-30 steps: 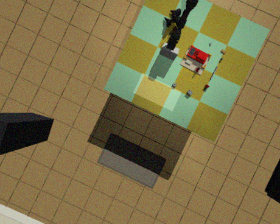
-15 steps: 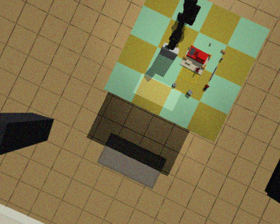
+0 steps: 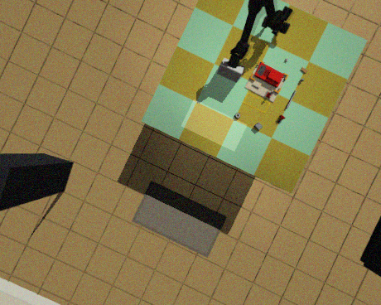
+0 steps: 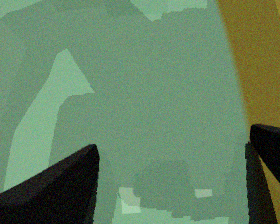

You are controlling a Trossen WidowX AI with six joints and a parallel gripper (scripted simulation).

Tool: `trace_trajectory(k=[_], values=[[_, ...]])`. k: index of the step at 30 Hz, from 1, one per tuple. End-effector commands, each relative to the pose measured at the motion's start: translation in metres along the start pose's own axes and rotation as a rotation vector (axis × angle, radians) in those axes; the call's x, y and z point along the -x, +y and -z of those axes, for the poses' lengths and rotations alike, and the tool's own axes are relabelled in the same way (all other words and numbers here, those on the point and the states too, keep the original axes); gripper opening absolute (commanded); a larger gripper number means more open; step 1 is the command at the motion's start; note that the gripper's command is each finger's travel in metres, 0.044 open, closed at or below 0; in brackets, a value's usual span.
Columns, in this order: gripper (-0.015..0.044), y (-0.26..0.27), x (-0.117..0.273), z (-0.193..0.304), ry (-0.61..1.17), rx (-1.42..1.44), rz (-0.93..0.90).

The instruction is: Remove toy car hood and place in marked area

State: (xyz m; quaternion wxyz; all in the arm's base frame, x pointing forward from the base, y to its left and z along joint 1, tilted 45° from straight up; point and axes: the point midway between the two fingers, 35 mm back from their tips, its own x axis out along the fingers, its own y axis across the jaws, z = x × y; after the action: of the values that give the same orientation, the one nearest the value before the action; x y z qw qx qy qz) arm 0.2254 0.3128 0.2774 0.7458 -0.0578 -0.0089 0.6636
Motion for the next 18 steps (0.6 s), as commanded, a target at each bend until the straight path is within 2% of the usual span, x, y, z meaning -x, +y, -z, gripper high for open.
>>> trace_trajectory(k=[1,9,18], values=[[0.044,-0.051,0.026,0.025,0.093,-0.136,0.159],[0.044,-0.106,0.071,0.073,0.244,-0.335,0.32],[0.044,-0.155,0.159,0.147,0.466,-0.772,0.497]])
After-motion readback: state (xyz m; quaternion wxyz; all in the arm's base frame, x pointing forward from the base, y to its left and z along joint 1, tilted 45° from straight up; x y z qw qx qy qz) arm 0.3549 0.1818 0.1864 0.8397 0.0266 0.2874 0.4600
